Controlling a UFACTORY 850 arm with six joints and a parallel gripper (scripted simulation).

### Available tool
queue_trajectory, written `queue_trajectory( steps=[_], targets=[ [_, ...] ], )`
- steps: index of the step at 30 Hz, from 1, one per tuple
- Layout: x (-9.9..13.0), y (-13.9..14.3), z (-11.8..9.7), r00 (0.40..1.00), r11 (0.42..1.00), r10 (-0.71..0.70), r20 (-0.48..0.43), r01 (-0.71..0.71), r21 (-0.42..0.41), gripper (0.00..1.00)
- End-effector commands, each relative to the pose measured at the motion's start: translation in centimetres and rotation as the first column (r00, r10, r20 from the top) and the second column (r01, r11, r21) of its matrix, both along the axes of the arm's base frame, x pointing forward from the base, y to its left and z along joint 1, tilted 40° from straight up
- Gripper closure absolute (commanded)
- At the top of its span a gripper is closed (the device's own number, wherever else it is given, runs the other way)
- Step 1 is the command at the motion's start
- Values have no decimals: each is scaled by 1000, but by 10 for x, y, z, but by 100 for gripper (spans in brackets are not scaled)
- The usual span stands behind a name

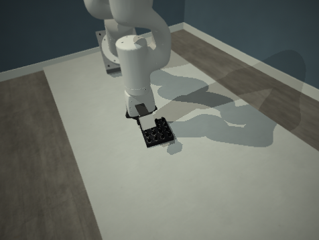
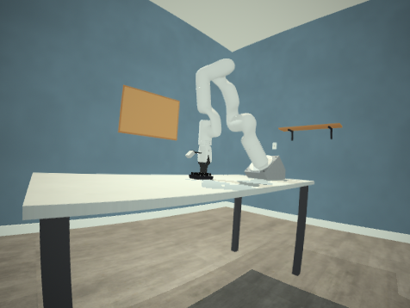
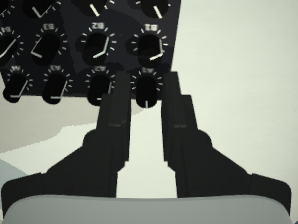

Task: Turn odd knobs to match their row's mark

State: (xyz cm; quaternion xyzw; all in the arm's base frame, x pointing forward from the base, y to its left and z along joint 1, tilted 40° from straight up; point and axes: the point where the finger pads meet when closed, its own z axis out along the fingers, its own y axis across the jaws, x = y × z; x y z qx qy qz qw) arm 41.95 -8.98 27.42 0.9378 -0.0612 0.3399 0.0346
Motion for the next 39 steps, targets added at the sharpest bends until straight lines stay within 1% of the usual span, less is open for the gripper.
queue_trajectory(
  steps=[1,23,24,39],
  targets=[
    [0,0,0,1000,1000,0,1,0,0,81],
    [0,0,0,1000,1000,0,1,0,0,81],
    [0,0,0,1000,1000,0,1,0,0,92],
    [0,0,0,1000,1000,0,1,0,0,92]
  ],
)
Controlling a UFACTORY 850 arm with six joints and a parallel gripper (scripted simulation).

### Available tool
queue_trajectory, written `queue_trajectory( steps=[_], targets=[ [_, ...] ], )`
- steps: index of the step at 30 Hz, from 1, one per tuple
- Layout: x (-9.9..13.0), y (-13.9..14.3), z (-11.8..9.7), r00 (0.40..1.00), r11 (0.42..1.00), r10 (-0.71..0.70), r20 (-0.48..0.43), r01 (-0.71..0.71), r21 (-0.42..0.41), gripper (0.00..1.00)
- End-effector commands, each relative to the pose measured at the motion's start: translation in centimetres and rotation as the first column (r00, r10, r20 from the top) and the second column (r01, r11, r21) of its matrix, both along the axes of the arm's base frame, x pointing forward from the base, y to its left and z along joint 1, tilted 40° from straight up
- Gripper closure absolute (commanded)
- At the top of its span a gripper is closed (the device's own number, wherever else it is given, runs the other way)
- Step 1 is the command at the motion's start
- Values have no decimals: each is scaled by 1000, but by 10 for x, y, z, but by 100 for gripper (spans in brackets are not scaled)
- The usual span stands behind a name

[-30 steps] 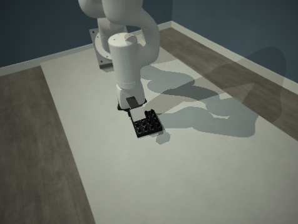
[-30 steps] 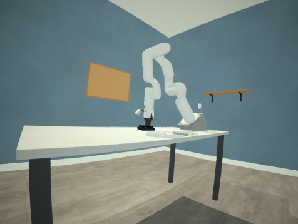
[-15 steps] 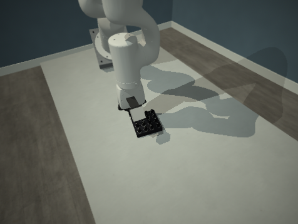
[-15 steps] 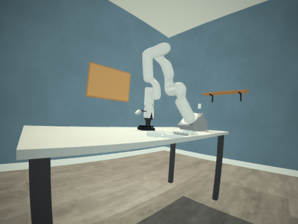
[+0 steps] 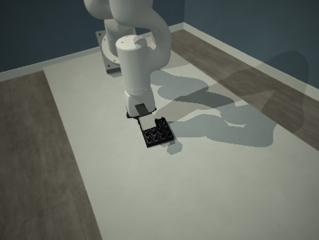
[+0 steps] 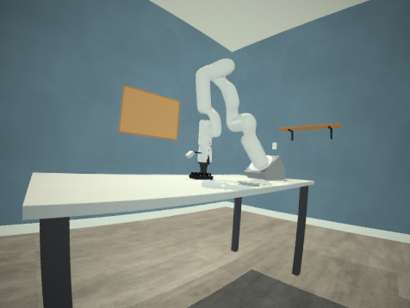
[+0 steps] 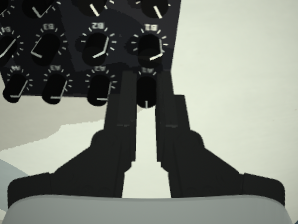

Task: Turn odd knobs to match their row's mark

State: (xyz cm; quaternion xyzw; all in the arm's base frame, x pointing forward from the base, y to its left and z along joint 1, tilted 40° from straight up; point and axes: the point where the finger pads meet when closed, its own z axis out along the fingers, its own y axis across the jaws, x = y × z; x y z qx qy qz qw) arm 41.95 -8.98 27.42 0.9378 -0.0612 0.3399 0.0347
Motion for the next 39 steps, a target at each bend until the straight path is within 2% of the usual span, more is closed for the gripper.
queue_trajectory(
  steps=[1,26,39],
  targets=[
    [0,0,0,1000,1000,0,1,0,0,92],
    [0,0,0,1000,1000,7,0,-7,-6,92],
    [0,0,0,997,995,78,-13,-79,-65,92]
  ],
)
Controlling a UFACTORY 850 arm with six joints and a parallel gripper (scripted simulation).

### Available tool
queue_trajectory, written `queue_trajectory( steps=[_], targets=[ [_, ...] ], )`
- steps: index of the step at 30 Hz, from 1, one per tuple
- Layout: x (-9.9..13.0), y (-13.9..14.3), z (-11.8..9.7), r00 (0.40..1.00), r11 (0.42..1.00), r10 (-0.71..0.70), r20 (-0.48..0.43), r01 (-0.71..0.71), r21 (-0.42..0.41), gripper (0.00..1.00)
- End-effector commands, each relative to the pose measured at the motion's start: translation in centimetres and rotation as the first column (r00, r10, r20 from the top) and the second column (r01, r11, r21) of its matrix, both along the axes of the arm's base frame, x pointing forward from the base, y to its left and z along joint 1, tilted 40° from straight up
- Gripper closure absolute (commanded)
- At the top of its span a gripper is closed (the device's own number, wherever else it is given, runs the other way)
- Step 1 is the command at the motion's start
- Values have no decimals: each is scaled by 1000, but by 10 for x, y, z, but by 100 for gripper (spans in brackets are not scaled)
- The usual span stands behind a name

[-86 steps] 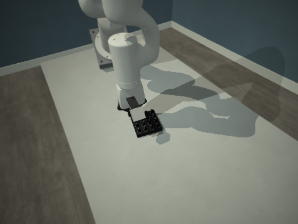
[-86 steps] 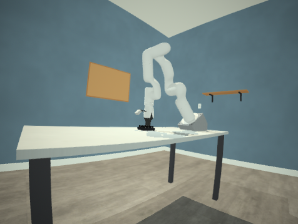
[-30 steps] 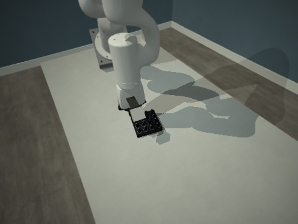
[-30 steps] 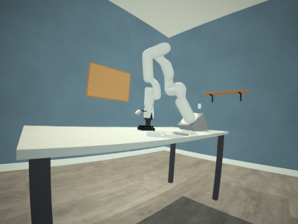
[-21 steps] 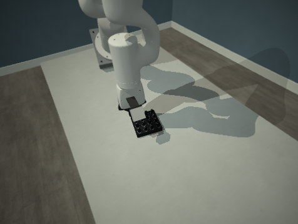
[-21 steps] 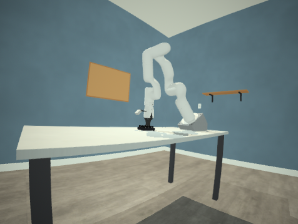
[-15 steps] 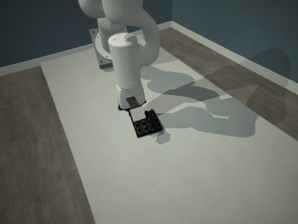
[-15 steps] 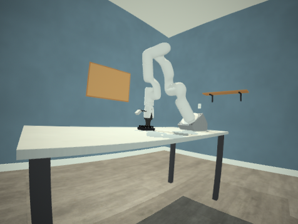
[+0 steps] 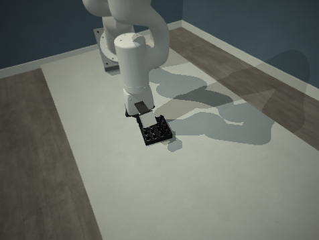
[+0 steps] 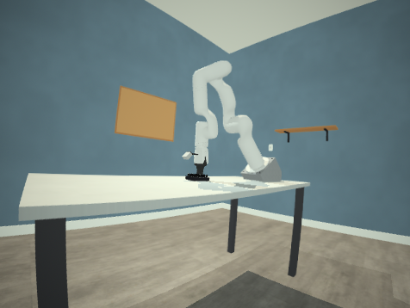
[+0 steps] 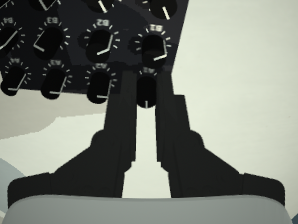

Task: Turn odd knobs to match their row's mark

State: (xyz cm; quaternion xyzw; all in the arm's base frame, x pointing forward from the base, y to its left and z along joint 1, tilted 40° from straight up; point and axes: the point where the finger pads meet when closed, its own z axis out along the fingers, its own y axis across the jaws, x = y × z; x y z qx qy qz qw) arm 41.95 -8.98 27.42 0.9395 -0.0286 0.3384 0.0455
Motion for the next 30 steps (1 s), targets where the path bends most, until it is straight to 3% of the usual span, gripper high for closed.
queue_trajectory(
  steps=[1,21,30],
  targets=[
    [0,0,0,999,999,35,-4,-35,-31,92],
    [0,0,0,964,940,258,-65,-266,-214,92],
    [0,0,0,902,837,410,-137,-431,-337,92]
  ],
)
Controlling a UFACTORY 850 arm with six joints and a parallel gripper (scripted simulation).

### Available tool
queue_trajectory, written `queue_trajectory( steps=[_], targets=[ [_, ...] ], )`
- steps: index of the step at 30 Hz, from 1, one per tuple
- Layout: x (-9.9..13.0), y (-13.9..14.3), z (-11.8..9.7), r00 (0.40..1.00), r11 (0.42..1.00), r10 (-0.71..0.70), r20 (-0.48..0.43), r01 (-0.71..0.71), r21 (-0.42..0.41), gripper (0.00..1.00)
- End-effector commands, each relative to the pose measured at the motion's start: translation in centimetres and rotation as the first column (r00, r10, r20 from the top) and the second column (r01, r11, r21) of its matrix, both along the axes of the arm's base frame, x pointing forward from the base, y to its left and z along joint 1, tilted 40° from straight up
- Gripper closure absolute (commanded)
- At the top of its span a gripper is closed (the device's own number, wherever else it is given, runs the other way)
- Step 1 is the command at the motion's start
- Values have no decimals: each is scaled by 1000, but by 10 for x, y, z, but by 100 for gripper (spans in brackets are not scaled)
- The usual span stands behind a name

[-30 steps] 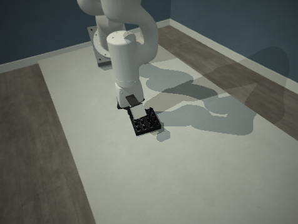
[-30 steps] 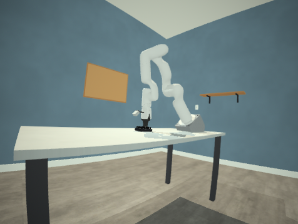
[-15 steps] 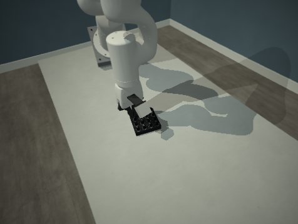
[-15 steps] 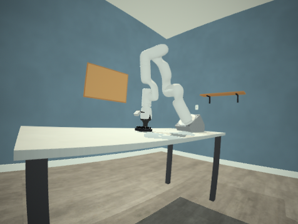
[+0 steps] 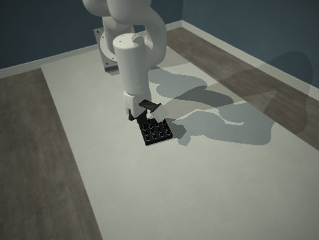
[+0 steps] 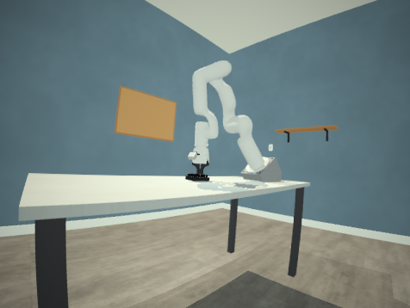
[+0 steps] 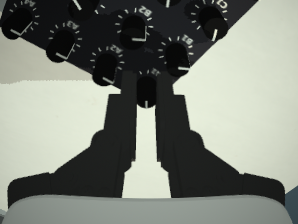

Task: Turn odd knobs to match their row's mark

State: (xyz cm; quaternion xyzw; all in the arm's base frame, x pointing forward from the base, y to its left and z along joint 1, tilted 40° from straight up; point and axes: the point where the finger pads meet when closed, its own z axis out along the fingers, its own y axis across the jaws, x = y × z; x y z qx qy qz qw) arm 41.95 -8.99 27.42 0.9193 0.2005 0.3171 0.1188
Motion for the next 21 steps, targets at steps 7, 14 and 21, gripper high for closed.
queue_trajectory(
  steps=[7,14,21],
  targets=[
    [0,0,0,982,967,186,-36,-189,-172,92],
    [0,0,0,951,914,298,-77,-308,-263,92],
    [0,0,0,904,834,407,-132,-427,-350,92]
  ],
)
